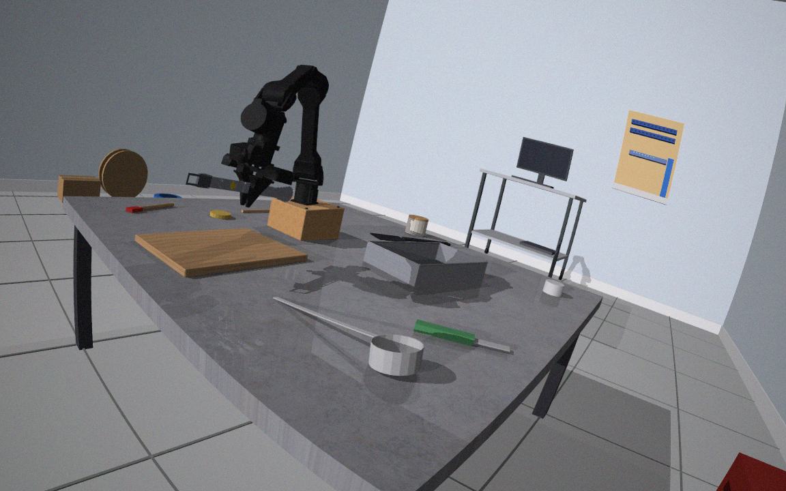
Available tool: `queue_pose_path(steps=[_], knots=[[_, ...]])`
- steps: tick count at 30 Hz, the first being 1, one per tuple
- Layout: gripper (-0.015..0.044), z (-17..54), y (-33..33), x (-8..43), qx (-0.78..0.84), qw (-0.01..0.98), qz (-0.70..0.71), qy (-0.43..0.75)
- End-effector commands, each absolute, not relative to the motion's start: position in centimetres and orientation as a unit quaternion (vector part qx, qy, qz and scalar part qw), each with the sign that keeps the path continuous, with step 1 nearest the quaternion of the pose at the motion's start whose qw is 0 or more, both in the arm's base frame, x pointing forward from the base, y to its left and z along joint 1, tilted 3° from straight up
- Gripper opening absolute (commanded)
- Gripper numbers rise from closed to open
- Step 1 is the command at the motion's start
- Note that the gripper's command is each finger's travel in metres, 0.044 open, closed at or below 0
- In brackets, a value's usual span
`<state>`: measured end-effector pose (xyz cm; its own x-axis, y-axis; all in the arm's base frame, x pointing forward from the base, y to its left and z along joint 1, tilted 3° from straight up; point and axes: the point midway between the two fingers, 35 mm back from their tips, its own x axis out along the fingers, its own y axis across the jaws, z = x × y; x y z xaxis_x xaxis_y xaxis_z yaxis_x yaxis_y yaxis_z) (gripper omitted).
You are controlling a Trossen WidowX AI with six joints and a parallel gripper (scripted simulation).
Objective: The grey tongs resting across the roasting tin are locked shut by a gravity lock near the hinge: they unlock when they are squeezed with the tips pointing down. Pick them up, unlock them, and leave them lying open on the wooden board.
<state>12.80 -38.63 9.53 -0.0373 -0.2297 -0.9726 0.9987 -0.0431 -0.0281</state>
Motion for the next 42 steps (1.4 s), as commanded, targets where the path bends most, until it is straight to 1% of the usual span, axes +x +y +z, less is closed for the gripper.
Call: queue_pose_path(steps=[1, 7, 17, 42], knots=[[-0.0150, 10.1, -38.6, 12.6, 0.463, 0.524, -0.564, 0.439], [-0.0150, 10.3, -38.0, 12.3, 0.497, 0.499, -0.547, 0.453], [-0.0150, 10.2, -38.1, 12.3, 0.498, 0.498, -0.546, 0.454], [-0.0150, 6.2, -38.7, 12.3, 0.497, 0.498, -0.547, 0.454]])
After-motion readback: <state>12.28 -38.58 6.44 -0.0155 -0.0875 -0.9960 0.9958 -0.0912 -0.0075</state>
